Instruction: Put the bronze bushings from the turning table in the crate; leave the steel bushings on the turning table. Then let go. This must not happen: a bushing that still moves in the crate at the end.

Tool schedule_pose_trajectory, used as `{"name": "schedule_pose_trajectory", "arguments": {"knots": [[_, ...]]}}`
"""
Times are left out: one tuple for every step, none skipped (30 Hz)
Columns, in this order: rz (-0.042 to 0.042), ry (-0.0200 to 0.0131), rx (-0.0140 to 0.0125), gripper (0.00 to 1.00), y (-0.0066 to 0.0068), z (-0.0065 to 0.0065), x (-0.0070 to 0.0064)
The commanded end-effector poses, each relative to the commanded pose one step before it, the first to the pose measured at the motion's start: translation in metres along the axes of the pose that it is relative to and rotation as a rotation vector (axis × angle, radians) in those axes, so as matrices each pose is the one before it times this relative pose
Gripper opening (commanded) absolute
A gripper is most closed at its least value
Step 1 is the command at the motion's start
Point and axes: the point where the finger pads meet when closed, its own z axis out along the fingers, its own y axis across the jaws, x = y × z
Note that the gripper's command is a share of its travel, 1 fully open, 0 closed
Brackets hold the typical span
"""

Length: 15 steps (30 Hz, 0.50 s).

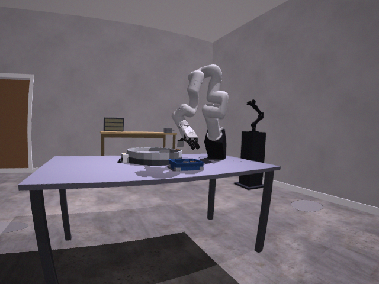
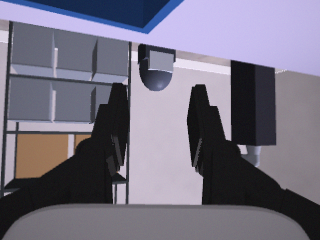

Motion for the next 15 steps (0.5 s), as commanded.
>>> {"name": "schedule_pose_trajectory", "arguments": {"knots": [[0.02927, 0.01711, 0.01306, 0.47, 0.00086, -0.00481, 0.00572], [0.02082, 0.01096, 0.00787, 0.47, 0.00112, -0.00286, 0.00383], [0.02708, 0.01400, 0.01043, 0.47, 0.00140, -0.00368, 0.00496], [0.03350, 0.01691, 0.01319, 0.47, 0.00165, -0.00449, 0.00610], [0.03758, 0.02047, 0.01380, 0.47, 0.00116, -0.00510, 0.00730], [0.03271, 0.01820, 0.01182, 0.47, 0.00064, -0.00442, 0.00653], [0.01912, 0.01046, 0.00705, 0.47, 0.00029, -0.00255, 0.00382], [0.02266, 0.01222, 0.00849, 0.47, 0.00030, -0.00300, 0.00451], [0.02445, 0.01329, 0.00905, 0.47, 0.00014, -0.00315, 0.00493], [0.02472, 0.01379, 0.00887, 0.47, -0.00015, -0.00305, 0.00510], [0.00000, 0.00000, 0.00000, 0.47, 0.00000, 0.00000, 0.00000], [0.00000, 0.00000, 0.00000, 0.47, 0.00000, 0.00000, 0.00000], [0.05445, 0.02996, 0.01987, 0.47, -0.00048, -0.00669, 0.01122], [0.03537, 0.01936, 0.01296, 0.47, -0.00075, -0.00413, 0.00735], [0.01907, 0.01049, 0.00694, 0.47, -0.00060, -0.00212, 0.00399]]}}
